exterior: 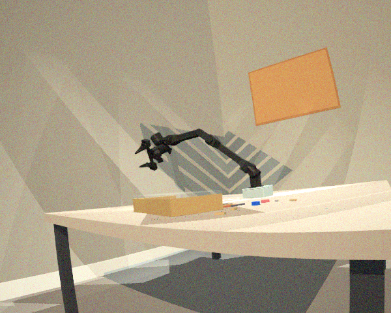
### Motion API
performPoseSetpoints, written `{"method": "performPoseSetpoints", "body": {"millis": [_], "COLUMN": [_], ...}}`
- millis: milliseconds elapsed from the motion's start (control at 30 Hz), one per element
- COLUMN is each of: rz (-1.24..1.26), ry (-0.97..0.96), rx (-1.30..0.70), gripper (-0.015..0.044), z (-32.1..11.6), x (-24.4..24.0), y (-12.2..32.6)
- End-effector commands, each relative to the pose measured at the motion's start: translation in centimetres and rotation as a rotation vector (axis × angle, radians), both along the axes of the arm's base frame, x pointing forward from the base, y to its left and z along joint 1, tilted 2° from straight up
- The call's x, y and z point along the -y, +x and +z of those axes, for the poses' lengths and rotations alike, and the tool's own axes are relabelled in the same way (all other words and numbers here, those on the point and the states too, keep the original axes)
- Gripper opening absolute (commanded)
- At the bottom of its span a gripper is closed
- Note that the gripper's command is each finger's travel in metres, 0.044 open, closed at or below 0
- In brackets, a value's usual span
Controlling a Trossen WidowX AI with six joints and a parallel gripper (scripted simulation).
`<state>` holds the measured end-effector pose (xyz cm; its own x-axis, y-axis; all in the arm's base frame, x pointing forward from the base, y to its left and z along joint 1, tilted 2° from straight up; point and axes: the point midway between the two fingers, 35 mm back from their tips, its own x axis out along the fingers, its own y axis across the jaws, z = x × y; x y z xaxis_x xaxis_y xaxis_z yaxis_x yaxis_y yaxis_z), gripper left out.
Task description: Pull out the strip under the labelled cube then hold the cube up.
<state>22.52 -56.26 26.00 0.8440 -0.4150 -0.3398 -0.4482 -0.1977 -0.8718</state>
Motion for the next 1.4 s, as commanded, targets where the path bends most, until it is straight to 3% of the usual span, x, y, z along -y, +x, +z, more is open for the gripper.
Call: {"method": "performPoseSetpoints", "body": {"millis": [0, 267, 600, 833, 1067, 1200, 1367], "rz": [-0.001, -0.075, -0.244, -0.392, -0.554, -0.642, -0.657], "ry": [0.009, 0.35, 0.849, 1.169, 1.468, 1.625, 1.651], "rx": [0.002, 0.085, 0.187, 0.257, 0.338, 0.387, 0.396], "gripper": [0.04, 0.04, 0.04, 0.04, 0.04, 0.04, 0.04], "z": [0.1, 1.5, 1.3, -0.9, -4.7, -7.4, -7.9], "x": [-0.2, -9.0, -26.1, -37.7, -47.1, -50.9, -51.4], "y": [0.3, 9.2, 16.0, 15.5, 11.8, 9.0, 8.5]}}
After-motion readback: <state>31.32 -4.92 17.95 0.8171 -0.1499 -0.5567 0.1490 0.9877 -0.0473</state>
